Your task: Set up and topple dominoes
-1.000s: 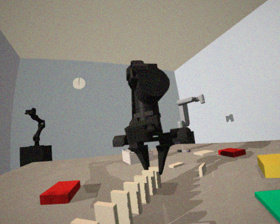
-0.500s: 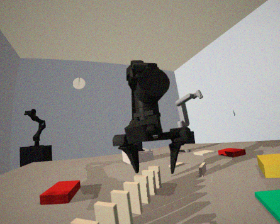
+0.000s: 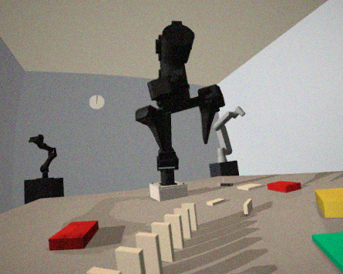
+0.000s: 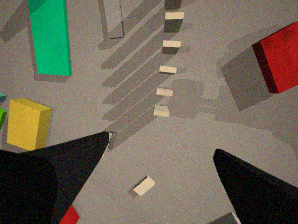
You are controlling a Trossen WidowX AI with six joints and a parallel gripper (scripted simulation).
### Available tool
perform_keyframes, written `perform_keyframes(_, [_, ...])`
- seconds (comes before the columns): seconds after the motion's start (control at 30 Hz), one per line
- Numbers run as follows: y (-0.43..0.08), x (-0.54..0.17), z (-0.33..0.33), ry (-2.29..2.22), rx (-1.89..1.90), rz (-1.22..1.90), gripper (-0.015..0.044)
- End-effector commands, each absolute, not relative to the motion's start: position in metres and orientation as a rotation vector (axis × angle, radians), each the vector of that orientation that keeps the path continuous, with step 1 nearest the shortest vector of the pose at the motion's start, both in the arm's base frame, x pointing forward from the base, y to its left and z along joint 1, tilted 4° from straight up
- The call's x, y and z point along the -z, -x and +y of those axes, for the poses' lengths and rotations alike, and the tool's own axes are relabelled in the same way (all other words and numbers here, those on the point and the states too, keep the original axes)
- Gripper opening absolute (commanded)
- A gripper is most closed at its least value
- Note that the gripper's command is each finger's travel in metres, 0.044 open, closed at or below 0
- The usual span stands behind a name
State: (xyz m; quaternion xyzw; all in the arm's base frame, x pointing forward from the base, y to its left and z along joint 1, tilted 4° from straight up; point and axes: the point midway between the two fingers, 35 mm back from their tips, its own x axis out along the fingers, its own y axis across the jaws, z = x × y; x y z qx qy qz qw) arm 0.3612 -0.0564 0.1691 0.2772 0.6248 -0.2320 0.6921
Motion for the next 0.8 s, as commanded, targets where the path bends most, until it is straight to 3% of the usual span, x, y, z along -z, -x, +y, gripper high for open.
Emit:
perform_keyframes(0.0, [-0.348,-0.160,-0.033,-0.677,0.572,1.402,0.0440])
perform_keyframes(0.47, [-0.241,-0.086,0.067,-1.090,0.947,1.279,0.0440])
perform_keyframes(0.77, [-0.235,-0.080,0.069,-1.109,0.965,1.271,0.0440])
